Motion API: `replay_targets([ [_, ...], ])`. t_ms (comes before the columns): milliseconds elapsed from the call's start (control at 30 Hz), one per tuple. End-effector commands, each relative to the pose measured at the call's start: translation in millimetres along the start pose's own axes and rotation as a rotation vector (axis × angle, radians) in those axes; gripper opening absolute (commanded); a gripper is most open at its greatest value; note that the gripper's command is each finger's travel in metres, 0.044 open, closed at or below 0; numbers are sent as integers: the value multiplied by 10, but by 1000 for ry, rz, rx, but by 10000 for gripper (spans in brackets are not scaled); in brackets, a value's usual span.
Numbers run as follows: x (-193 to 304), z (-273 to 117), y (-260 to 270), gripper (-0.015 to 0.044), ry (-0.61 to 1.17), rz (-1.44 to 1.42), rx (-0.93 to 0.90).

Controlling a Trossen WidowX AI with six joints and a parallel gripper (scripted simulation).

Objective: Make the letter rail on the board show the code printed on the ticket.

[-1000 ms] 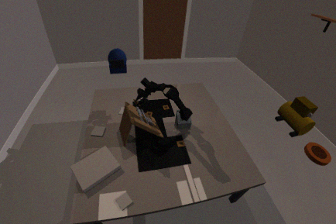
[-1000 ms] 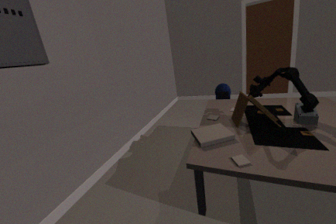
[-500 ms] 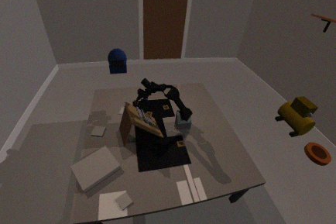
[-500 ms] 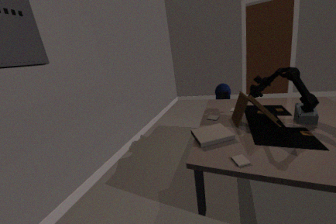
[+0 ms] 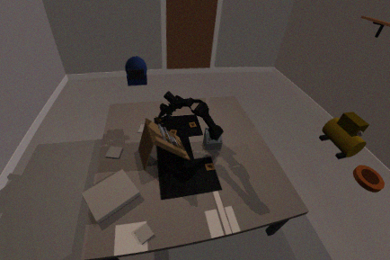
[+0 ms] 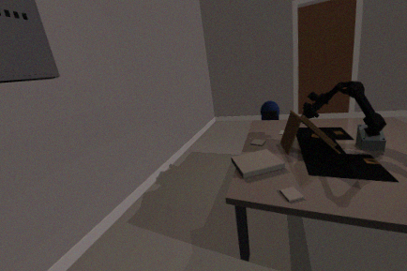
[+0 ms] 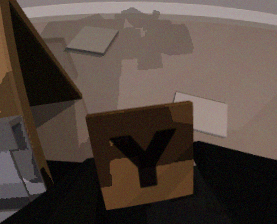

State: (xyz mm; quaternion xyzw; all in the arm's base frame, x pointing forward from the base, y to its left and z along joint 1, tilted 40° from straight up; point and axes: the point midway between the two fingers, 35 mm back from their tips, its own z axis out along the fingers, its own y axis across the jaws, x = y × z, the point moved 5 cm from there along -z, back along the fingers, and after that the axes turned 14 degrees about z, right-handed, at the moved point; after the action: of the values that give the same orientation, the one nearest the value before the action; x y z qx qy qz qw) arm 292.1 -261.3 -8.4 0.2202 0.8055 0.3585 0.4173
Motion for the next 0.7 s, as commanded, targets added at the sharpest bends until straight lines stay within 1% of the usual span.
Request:
replay_targets([
  [0,-12,-9,36,0,-3,-4,5],
  [667,16,-7,131,0,-2,-4,4],
])
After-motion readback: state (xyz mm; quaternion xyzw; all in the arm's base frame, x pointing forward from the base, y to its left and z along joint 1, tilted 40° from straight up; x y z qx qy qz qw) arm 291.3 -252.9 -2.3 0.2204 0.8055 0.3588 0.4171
